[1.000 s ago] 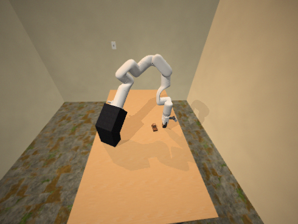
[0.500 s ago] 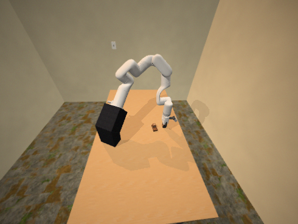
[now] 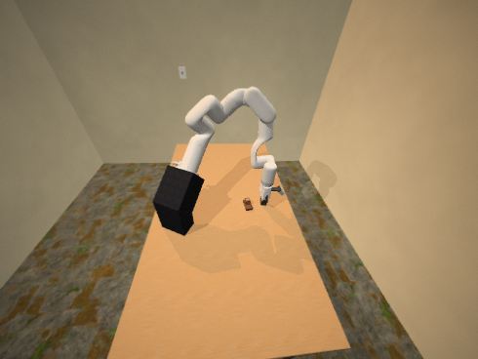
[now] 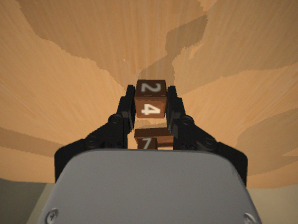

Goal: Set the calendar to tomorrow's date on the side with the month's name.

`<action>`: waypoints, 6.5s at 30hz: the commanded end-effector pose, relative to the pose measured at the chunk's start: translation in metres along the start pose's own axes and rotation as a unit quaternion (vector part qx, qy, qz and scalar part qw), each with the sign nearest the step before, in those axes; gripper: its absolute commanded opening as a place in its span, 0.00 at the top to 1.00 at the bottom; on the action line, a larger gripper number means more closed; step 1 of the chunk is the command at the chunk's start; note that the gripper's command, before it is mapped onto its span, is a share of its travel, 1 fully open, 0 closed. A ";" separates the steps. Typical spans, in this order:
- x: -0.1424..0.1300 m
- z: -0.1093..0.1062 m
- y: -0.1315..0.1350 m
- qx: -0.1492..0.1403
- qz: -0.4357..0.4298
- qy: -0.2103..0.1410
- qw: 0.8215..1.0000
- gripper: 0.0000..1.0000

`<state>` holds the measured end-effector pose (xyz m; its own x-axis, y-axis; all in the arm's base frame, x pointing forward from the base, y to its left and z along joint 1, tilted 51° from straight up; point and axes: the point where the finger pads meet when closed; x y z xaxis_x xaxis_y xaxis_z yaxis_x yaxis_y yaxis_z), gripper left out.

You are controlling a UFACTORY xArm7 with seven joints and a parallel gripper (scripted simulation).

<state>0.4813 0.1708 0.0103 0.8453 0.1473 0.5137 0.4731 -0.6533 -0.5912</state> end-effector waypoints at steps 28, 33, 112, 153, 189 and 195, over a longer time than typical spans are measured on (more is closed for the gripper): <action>0.001 -0.024 0.001 -0.002 0.000 0.001 1.000 0.51; 0.001 -0.051 0.001 -0.002 0.000 0.001 1.000 0.51; 0.044 -0.037 0.012 -0.002 -0.001 0.001 1.000 0.00; 0.044 -0.002 0.012 -0.002 -0.001 0.001 1.000 0.00; 0.044 -0.002 0.012 -0.002 -0.001 0.001 1.000 0.00; 0.044 -0.002 0.012 -0.002 -0.001 0.001 1.000 0.00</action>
<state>0.5224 0.1700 0.0267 0.8446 0.1486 0.5144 0.4745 -0.6528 -0.5905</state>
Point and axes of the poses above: the point where the finger pads meet when closed, its own z axis out along the fingers, its own y axis across the jaws, x = y × z, and after that the axes turned 14 degrees about -z, right-handed
